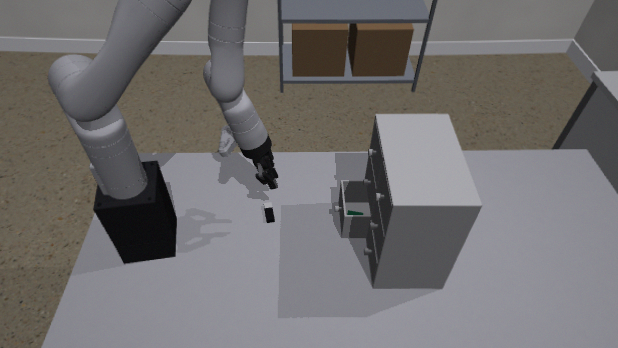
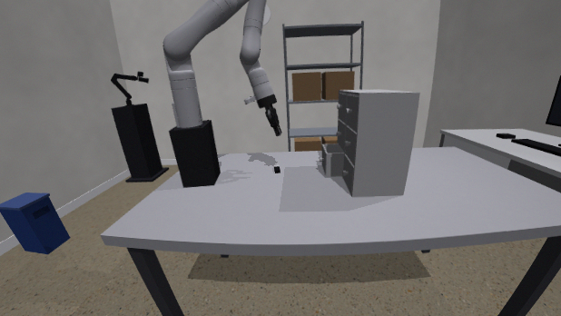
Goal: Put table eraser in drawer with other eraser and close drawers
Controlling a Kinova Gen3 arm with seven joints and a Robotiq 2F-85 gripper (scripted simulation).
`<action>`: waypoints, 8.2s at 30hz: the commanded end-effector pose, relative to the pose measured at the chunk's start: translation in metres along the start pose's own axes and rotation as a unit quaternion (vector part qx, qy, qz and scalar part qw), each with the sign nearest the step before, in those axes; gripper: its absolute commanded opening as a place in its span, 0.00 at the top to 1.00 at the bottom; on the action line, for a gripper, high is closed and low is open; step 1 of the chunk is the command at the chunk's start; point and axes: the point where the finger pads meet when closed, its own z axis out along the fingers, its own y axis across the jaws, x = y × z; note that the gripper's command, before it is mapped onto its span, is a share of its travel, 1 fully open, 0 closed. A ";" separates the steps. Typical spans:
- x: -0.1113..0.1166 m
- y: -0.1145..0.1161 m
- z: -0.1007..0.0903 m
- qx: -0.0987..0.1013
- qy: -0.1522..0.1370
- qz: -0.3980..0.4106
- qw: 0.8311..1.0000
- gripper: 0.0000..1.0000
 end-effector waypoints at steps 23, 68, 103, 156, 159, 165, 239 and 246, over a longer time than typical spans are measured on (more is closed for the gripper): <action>-0.005 0.005 -0.043 -0.010 0.112 0.008 0.994 0.67; -0.001 0.005 -0.053 -0.011 0.148 0.007 0.989 0.00; -0.014 0.004 -0.097 -0.011 0.148 0.007 0.989 0.00; -0.094 -0.023 -0.073 -0.010 0.148 0.014 0.989 0.00; -0.094 -0.023 -0.073 -0.010 0.149 0.015 0.989 0.00; -0.094 -0.023 -0.072 -0.008 0.149 0.028 0.988 0.00; -0.131 -0.023 -0.003 0.066 0.134 0.640 0.754 0.00; -0.134 -0.023 0.003 0.073 0.128 0.690 0.708 0.00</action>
